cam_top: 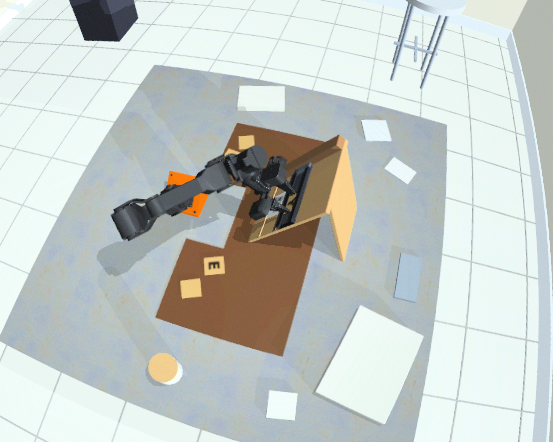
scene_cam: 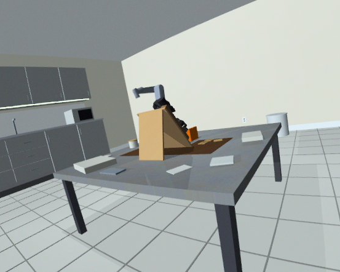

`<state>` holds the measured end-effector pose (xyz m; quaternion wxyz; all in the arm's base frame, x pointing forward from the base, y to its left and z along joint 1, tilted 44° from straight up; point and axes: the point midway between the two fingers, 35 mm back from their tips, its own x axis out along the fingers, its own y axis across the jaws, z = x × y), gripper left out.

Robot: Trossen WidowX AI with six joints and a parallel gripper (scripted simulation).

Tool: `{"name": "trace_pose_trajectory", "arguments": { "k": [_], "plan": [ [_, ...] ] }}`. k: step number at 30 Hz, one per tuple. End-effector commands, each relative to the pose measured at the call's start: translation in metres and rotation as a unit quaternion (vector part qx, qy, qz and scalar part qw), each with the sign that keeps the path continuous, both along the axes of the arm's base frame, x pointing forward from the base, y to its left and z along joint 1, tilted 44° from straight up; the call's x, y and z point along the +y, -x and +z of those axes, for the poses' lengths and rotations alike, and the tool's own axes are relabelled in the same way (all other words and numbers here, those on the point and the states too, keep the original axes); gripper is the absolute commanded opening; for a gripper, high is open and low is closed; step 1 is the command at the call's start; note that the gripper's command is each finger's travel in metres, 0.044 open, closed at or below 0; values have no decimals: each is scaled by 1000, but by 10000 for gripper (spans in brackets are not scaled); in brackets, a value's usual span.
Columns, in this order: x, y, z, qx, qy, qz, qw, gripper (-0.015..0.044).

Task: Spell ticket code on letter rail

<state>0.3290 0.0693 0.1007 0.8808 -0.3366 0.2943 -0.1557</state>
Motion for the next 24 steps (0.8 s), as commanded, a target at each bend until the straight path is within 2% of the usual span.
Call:
{"name": "trace_pose_trajectory", "arguments": {
  "k": [1,24],
  "plan": [
    [2,0,-2,-3,-1,-3,1000,0],
    [11,-1,-11,-3,-2,-3,1000,0]
  ]
}}
